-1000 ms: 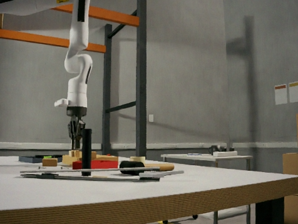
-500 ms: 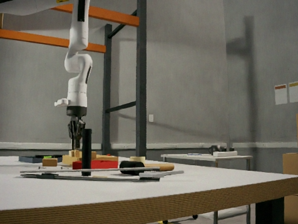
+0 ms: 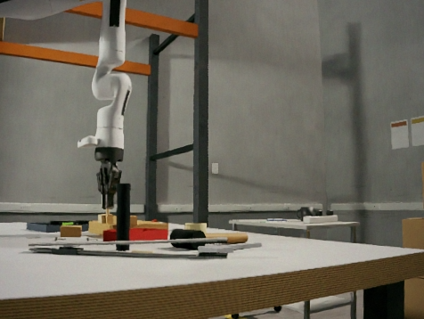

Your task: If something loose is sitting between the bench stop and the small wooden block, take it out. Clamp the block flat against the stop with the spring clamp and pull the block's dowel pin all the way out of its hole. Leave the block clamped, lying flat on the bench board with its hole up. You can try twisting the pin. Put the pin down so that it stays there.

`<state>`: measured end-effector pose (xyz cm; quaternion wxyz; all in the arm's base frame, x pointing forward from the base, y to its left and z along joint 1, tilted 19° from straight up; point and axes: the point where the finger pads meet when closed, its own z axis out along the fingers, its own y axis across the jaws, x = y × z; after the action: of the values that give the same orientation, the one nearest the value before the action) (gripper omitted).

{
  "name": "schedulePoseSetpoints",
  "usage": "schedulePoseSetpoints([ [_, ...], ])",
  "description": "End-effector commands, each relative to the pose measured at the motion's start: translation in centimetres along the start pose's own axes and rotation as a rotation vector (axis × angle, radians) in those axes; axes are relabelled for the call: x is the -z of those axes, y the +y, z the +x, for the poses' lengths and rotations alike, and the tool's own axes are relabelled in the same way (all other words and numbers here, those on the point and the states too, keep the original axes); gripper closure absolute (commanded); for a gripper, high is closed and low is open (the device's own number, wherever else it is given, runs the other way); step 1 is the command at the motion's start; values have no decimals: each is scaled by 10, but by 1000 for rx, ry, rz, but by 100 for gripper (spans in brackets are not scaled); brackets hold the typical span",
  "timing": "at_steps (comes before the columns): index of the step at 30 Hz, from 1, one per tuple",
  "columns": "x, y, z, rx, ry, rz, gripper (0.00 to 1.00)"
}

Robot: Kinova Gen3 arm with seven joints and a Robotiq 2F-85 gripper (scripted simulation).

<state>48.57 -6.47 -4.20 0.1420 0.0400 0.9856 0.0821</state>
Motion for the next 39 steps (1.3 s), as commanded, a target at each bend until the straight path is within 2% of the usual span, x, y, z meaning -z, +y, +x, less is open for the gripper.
schedulePoseSetpoints([
  [1, 5, 0, -1, 0, -1, 0, 66],
  [24, 34, 0, -1, 0, -1, 0, 66],
  [39, 39, 0, -1, 0, -1, 0, 66],
])
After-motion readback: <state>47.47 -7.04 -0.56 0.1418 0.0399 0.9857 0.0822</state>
